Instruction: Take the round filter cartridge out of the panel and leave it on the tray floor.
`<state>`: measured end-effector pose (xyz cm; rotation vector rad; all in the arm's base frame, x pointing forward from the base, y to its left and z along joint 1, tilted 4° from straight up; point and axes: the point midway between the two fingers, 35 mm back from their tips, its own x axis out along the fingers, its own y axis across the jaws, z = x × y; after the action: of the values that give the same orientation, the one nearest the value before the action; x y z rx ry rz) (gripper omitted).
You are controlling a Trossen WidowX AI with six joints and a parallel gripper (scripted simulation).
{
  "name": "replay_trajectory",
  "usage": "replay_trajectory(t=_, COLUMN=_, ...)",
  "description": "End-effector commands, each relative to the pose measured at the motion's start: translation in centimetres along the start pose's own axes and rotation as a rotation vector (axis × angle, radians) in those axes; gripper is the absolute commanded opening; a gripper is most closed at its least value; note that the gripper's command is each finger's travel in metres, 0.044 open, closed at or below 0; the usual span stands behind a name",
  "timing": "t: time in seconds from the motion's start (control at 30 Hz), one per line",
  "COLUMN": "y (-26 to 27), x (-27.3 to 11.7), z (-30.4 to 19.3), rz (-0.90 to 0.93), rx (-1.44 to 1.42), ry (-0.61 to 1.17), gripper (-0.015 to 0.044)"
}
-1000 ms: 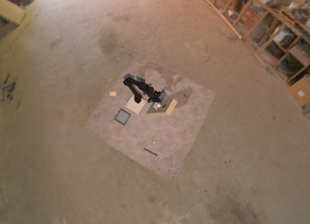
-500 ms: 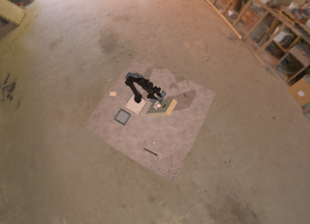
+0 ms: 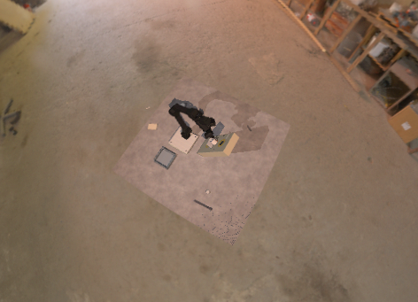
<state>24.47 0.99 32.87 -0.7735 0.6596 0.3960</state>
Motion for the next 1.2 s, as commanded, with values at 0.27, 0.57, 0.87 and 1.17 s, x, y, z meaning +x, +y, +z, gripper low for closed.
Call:
replay_trajectory(t=0.27, y=4.1, x=3.0, z=-3.8, rz=0.083, rx=0.823, ry=0.218, gripper=0.0305)
replay_trajectory(t=0.57, y=4.2, x=3.7, z=-3.9, rz=0.083, rx=0.823, ry=0.218, gripper=0.0305)
replay_trajectory(t=0.87, y=4.4, x=5.2, z=-4.1, rz=0.083, rx=0.823, ry=0.217, gripper=0.0305)
replay_trajectory(t=1.17, y=4.6, x=6.6, z=-4.4, rz=0.082, rx=0.823, ry=0.216, gripper=0.0305)
